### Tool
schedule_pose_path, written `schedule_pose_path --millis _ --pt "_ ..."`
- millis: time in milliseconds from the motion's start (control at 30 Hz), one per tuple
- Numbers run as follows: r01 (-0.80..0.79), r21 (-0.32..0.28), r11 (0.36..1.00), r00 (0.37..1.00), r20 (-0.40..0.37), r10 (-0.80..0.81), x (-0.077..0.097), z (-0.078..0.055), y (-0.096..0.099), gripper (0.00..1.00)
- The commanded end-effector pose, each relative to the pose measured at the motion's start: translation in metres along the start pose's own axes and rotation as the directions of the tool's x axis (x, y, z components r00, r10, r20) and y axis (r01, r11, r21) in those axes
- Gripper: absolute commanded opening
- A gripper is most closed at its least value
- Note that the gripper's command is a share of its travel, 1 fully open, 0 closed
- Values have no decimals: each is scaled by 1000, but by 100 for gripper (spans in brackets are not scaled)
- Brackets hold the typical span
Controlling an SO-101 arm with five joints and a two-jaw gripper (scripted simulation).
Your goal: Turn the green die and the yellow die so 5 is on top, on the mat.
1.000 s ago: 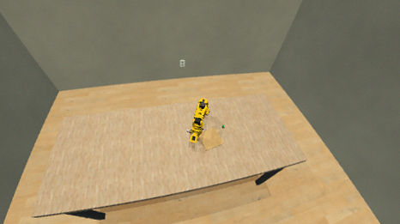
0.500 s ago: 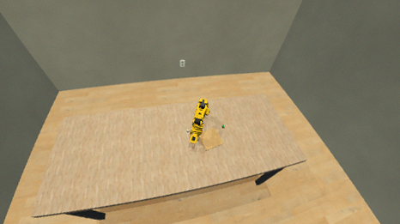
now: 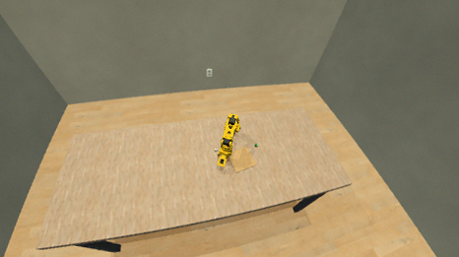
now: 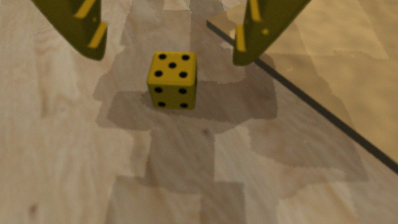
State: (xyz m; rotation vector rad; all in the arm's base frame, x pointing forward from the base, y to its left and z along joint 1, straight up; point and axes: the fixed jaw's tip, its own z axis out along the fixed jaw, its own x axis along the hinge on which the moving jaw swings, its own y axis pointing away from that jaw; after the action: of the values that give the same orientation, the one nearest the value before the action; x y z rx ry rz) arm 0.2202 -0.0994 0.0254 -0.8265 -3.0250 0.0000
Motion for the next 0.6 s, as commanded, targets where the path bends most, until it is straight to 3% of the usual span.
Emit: schedule_pose_path --millis 0,567 --pt "17 -4 1000 999 38 -17 -4 1 3 25" --pt "17 -4 1000 999 38 -17 -4 10 3 25"
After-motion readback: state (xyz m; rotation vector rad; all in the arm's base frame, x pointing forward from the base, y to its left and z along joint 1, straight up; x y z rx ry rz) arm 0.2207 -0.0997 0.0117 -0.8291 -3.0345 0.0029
